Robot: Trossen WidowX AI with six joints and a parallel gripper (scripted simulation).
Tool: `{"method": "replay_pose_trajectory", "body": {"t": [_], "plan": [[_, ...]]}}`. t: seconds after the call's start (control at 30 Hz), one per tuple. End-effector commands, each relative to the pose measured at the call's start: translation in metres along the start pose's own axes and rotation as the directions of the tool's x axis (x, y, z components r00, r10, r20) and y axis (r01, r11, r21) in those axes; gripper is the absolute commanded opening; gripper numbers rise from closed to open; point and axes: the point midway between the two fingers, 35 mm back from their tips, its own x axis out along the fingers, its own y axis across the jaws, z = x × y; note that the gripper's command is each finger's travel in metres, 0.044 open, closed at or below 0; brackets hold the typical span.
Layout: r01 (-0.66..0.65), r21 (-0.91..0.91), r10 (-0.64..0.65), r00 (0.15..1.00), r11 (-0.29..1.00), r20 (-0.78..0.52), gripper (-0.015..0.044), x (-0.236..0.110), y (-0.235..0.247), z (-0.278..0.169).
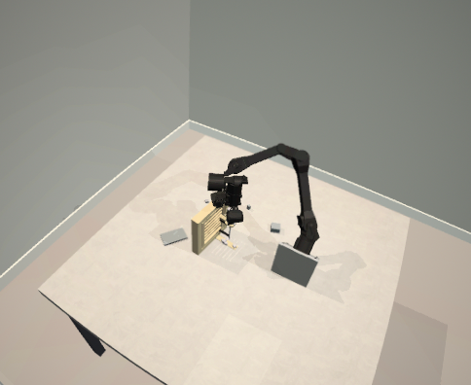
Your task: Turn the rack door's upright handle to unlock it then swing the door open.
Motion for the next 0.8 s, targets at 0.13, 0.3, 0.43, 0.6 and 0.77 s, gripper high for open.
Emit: {"method": "replay_pose_trajectory", "body": {"t": [0.13, 0.3, 0.43, 0.6, 0.77], "plan": [[0.004, -0.395, -0.004, 1.0, 0.919, 0.0, 0.0296, 0.0001, -0.0009, 0.0002], [0.003, -0.608, -0.004, 1.0, 0.794, 0.0, 0.0296, 0.0001, -0.0009, 0.0002], [0.003, -0.753, -0.005, 1.0, 0.658, 0.0, 0.0296, 0.0001, -0.0009, 0.0001], [0.002, -0.855, -0.005, 1.0, 0.519, 0.0, 0.0296, 0.0001, -0.0009, 0.0001], [0.002, -0.855, -0.005, 1.0, 0.519, 0.0, 0.0296, 0.0001, -0.0009, 0.0001]]}}
